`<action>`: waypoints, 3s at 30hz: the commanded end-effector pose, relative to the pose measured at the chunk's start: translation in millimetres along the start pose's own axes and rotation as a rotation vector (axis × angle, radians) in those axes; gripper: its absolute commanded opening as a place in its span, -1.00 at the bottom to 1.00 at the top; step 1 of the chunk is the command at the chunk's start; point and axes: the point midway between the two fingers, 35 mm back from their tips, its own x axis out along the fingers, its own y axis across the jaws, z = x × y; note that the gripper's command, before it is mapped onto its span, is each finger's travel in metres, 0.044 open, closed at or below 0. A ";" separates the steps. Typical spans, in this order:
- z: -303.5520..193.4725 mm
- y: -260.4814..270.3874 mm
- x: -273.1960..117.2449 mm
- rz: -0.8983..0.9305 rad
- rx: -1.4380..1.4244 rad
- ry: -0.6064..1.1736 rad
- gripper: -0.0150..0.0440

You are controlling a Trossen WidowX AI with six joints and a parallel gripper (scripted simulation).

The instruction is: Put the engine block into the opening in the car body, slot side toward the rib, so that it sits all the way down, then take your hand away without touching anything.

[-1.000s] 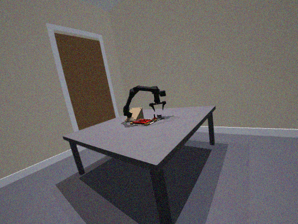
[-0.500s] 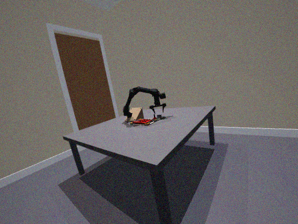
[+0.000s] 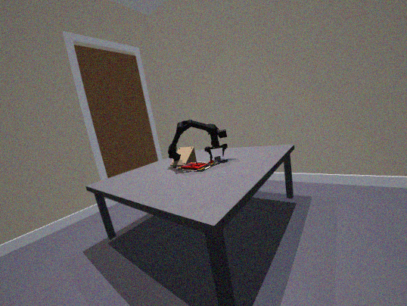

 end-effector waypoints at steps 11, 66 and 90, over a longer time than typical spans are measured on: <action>0.9 1.9 14.6 0.003 -0.008 0.004 0.56; 2.3 8.2 -111.3 0.003 -0.010 -0.001 -0.49; 2.5 8.6 -104.1 0.003 0.542 0.001 -0.49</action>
